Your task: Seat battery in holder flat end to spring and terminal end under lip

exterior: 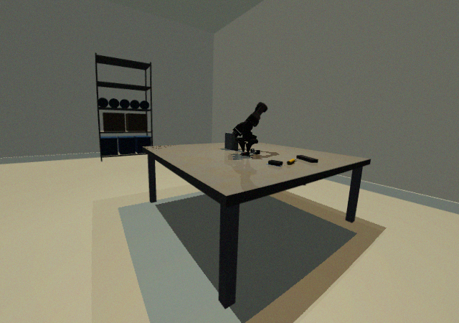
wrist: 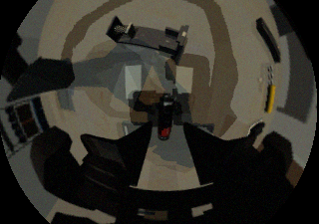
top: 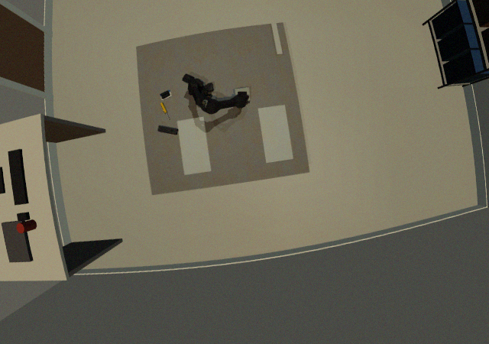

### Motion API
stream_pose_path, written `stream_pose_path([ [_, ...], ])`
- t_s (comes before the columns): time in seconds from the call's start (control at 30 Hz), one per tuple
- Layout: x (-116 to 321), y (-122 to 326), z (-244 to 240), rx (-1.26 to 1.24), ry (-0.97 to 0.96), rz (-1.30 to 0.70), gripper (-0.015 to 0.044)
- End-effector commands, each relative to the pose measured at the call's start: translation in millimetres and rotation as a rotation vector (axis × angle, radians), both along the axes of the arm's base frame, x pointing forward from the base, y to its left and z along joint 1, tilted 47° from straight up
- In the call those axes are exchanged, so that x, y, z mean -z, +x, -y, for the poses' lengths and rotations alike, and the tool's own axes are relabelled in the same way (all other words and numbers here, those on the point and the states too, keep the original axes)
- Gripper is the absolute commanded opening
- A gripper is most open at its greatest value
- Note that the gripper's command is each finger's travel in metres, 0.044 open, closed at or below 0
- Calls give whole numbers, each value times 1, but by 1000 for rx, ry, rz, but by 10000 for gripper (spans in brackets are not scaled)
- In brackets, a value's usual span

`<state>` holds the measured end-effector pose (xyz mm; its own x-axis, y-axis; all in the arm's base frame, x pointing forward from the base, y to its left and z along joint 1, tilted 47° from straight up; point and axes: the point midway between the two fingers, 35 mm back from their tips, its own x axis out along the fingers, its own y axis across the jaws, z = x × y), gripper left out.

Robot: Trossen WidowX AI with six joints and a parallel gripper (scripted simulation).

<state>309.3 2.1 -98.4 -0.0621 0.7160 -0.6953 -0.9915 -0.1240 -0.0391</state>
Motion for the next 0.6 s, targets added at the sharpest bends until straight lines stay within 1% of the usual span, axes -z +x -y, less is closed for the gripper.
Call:
stream_pose_path([
  [0.0, 5, -4, -7, 2, 10, -13, 224],
  [0.23, 11, -5, -14, 1, 11, -13, 224],
  [0.37, 11, -5, -14, 1, 11, -13, 119],
  [0.57, 11, -5, -14, 1, 11, -13, 79],
])
